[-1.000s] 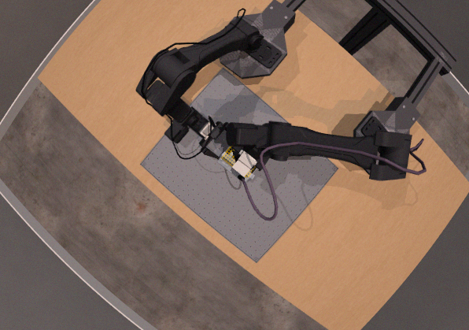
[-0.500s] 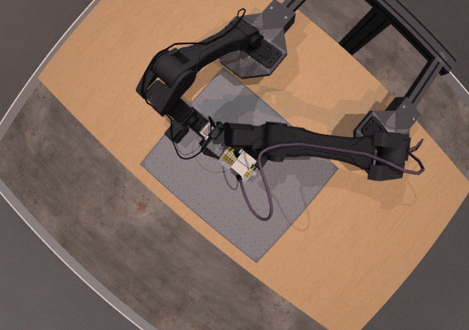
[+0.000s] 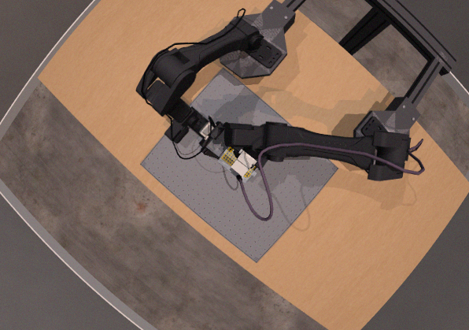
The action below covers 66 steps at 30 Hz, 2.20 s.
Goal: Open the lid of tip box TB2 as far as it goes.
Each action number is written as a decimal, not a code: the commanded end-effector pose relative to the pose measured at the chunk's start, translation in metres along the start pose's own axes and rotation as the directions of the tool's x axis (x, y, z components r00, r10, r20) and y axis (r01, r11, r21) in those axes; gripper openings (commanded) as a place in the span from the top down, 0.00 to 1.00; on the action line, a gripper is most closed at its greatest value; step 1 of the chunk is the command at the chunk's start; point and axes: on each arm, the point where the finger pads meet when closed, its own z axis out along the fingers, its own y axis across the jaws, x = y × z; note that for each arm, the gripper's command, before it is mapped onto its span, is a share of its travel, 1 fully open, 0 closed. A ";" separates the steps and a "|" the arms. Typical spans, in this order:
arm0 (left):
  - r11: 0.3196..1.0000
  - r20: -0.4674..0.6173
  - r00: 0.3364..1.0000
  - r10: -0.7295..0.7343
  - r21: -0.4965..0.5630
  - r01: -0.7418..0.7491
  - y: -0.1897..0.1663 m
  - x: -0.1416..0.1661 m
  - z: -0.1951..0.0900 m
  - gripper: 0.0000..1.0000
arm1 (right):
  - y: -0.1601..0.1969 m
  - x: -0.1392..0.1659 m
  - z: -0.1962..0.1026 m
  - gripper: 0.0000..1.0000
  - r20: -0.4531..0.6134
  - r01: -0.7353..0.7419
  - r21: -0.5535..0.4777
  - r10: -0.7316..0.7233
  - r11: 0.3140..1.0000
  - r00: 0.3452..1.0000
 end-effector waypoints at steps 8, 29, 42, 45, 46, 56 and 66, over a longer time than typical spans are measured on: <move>0.995 0.137 0.986 -0.095 0.043 0.090 -0.006 -0.057 -0.021 0.88 | 0.001 0.001 0.001 0.16 0.012 -0.015 -0.001 0.015 1.000 1.000; 1.000 0.013 1.000 0.010 0.006 -0.010 -0.006 -0.054 -0.002 0.88 | 0.001 0.001 0.001 0.16 0.012 -0.015 -0.001 0.015 1.000 1.000; 1.000 0.033 0.999 -0.001 0.013 0.001 -0.005 -0.059 -0.007 0.62 | 0.001 0.001 0.001 0.16 0.012 -0.015 -0.001 0.015 1.000 1.000; 1.000 0.050 0.999 -0.007 0.031 0.006 -0.009 -0.062 -0.014 0.62 | 0.001 0.001 0.001 0.16 0.012 -0.015 -0.001 0.015 1.000 1.000; 0.999 0.052 0.999 -0.009 0.034 0.007 -0.009 -0.063 -0.016 0.62 | 0.001 0.001 0.001 0.16 0.012 -0.015 -0.001 0.015 1.000 1.000; 1.000 0.047 0.999 -0.015 0.027 0.013 -0.002 -0.061 -0.032 0.62 | 0.001 0.001 0.001 0.16 0.012 -0.015 -0.001 0.015 1.000 1.000; 1.000 0.033 0.999 -0.018 0.026 0.017 -0.008 -0.057 -0.043 0.62 | 0.001 0.001 0.001 0.16 0.012 -0.015 -0.001 0.015 1.000 1.000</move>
